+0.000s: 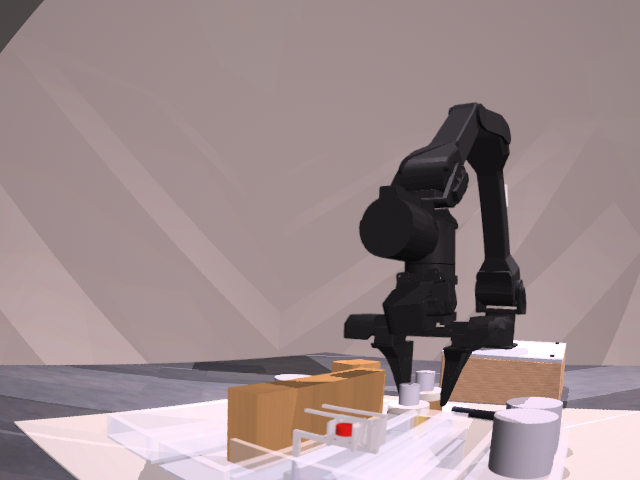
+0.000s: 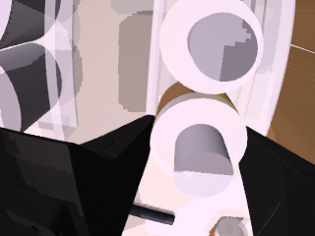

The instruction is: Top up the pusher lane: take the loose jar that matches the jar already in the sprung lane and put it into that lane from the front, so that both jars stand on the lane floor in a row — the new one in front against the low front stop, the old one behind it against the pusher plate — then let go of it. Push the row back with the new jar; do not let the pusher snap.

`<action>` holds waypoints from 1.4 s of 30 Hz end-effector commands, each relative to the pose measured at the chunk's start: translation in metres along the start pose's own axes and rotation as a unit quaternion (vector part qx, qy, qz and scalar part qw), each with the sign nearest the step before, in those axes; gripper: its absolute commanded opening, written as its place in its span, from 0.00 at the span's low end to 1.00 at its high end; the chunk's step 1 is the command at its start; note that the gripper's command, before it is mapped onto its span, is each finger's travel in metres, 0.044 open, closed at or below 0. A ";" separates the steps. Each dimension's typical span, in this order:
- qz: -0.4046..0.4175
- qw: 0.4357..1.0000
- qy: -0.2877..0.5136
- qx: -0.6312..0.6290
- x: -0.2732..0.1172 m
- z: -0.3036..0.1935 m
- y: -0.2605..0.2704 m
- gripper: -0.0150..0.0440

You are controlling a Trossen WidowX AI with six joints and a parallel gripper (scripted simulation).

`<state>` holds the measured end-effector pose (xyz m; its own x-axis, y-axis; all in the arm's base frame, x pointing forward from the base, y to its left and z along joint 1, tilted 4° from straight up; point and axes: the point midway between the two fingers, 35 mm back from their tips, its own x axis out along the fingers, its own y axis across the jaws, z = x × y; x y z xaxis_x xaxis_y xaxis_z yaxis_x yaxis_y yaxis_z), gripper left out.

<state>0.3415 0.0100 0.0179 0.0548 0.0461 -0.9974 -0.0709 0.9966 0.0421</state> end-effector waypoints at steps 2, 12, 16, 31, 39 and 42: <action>0.000 1.000 -0.011 0.001 0.000 0.005 0.000 0.25; 0.000 1.000 -0.011 0.001 0.003 0.005 0.000 0.25; 0.000 1.000 -0.011 0.001 0.005 0.005 0.000 0.25; 0.000 1.000 -0.011 0.001 0.009 0.003 0.000 0.25; 0.000 1.000 -0.011 0.001 0.009 0.001 0.000 0.25; 0.000 1.000 -0.011 0.001 0.009 0.001 0.000 0.25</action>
<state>0.3398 0.0103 0.0082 0.0598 0.0462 -0.9971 -0.0709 0.9966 0.0419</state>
